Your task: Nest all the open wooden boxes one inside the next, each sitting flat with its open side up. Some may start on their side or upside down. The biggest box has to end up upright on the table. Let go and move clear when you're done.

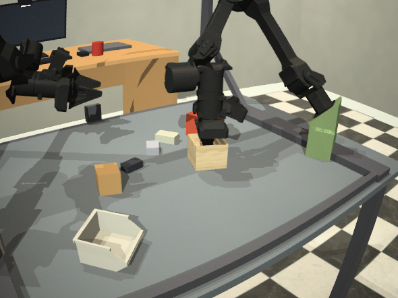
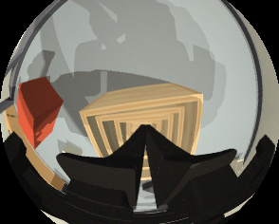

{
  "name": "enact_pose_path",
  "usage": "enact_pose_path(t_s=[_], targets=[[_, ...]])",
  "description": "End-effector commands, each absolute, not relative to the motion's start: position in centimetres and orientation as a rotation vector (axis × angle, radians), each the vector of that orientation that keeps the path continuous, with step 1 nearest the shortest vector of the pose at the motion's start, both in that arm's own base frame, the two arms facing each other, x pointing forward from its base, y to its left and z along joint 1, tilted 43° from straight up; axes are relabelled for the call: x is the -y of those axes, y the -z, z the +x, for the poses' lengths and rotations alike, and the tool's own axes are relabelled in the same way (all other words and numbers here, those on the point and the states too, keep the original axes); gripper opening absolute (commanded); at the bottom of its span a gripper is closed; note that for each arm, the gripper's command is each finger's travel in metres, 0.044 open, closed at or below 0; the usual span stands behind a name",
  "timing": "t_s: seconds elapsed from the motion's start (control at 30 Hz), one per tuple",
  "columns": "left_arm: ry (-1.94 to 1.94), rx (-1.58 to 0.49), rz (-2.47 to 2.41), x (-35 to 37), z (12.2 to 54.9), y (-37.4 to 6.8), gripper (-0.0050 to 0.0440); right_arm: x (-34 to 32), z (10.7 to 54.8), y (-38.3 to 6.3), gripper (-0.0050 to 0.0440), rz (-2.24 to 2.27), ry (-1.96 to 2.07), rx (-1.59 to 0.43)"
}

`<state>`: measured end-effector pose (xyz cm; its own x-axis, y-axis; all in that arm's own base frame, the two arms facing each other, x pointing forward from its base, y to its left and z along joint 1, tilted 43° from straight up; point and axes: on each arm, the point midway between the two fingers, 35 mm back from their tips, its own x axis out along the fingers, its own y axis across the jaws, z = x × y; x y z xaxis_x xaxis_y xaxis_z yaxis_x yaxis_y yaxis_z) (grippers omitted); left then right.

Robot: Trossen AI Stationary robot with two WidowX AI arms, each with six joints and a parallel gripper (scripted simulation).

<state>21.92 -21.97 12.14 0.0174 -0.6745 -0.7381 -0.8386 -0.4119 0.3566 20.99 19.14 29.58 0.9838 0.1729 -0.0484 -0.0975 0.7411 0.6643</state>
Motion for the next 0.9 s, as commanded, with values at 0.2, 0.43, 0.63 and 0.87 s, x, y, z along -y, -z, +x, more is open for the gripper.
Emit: enact_pose_path(t_s=[0.2, 0.43, 0.63, 0.87], targets=[[-0.848, -1.695, -1.84, 20.5, 22.6, -14.7, -0.0013, -18.9, 20.9, -30.2, 0.04, 0.742, -0.15, -0.099], [-0.632, -1.713, -1.689, 19.9, 22.7, -15.4, -0.005, -18.9, 20.9, -30.2, 0.04, 0.742, -0.15, -0.099], [-0.337, -1.709, -1.465, 19.0, 22.7, -16.4, -0.005, -18.9, 20.9, -30.2, 0.04, 0.742, -0.15, -0.099], [-0.069, -1.675, -1.238, 18.0, 22.6, -17.4, -0.005, -18.9, 20.9, -30.2, 0.04, 0.742, -0.15, -0.099]])
